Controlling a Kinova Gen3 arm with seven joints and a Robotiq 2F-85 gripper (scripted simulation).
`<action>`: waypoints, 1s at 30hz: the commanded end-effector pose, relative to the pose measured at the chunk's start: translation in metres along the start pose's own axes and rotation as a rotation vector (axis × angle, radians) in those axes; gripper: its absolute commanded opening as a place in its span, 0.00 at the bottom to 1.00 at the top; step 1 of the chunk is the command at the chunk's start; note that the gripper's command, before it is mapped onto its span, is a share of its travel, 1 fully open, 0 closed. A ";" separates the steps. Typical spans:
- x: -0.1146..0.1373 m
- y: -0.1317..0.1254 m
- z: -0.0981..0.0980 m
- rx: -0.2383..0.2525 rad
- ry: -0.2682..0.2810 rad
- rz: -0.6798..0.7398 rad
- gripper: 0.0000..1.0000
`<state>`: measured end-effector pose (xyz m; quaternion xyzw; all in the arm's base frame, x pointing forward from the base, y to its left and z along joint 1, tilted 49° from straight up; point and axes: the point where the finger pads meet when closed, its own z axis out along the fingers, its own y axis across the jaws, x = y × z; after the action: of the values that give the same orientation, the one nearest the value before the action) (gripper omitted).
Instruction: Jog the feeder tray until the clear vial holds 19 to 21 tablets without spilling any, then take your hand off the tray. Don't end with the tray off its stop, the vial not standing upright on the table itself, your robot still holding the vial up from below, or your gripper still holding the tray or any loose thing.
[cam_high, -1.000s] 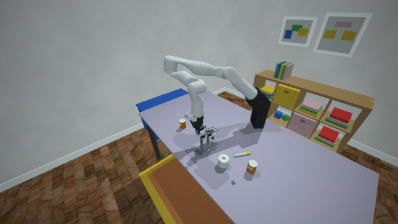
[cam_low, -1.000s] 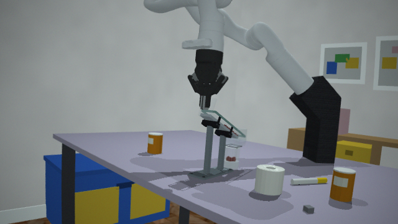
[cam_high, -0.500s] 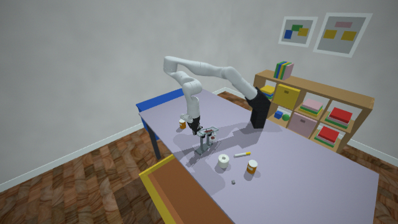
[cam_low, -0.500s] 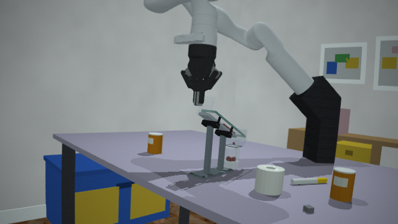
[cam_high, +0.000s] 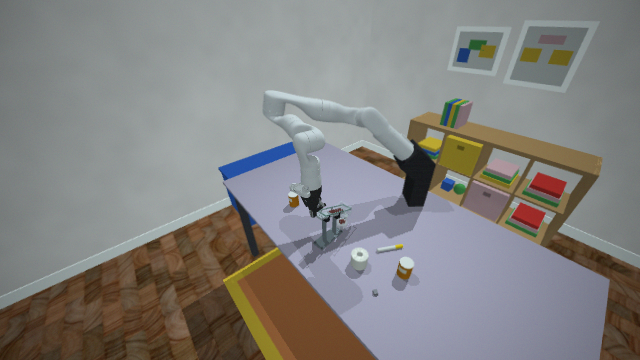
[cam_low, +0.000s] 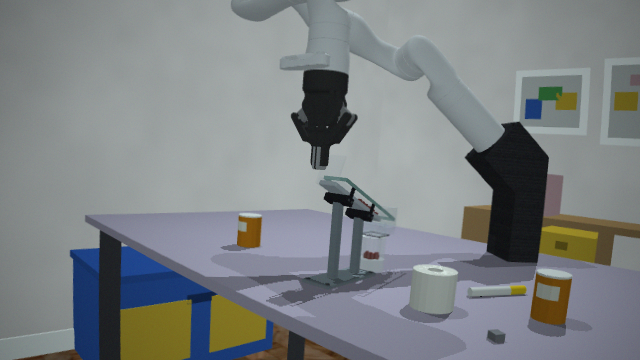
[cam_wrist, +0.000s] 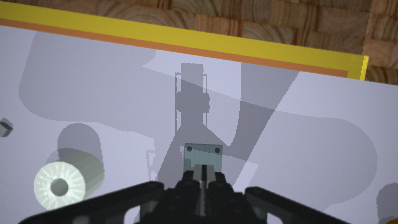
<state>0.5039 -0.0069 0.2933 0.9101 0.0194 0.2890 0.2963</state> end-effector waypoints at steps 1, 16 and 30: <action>0.001 0.000 -0.001 0.000 0.002 0.000 0.00; -0.023 0.000 0.009 0.000 0.002 0.000 0.00; -0.032 0.000 0.014 0.000 0.002 0.000 0.00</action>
<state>0.4883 -0.0159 0.2722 0.9071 0.0235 0.3011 0.2931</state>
